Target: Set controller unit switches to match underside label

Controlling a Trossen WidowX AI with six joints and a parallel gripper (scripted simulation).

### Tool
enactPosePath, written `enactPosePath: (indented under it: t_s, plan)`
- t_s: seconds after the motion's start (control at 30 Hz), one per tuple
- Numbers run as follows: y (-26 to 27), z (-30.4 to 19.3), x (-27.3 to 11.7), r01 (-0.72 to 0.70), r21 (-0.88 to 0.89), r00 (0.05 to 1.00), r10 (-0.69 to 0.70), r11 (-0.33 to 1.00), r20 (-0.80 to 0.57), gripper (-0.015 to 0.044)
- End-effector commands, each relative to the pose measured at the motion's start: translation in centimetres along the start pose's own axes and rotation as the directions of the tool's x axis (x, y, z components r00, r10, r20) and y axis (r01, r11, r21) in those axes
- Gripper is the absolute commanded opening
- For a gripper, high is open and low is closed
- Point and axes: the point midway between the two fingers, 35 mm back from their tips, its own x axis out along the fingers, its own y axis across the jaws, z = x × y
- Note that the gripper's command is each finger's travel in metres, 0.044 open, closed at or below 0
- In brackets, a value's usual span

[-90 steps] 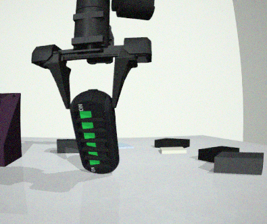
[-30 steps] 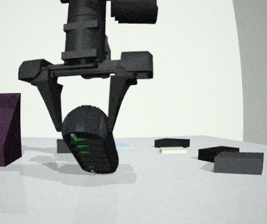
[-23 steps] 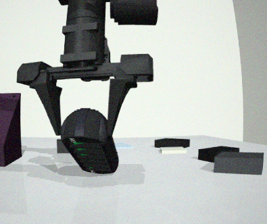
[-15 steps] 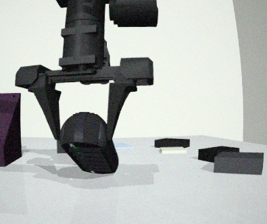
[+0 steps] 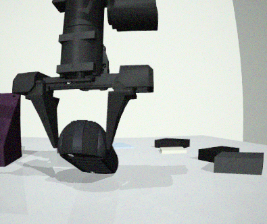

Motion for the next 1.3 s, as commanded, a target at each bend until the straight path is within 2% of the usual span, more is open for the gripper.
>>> enactPosePath:
  t_s: [0.0, 1.27]
  plan:
    - [0.2, 0.3, 0.4, -0.005, -0.012, 1.000, 0.005, 1.000, 0.017, 0.0338]
    - [0.2, -0.8, 3.3, -0.005, -0.012, 1.000, 0.005, 1.000, 0.015, 0.0338]
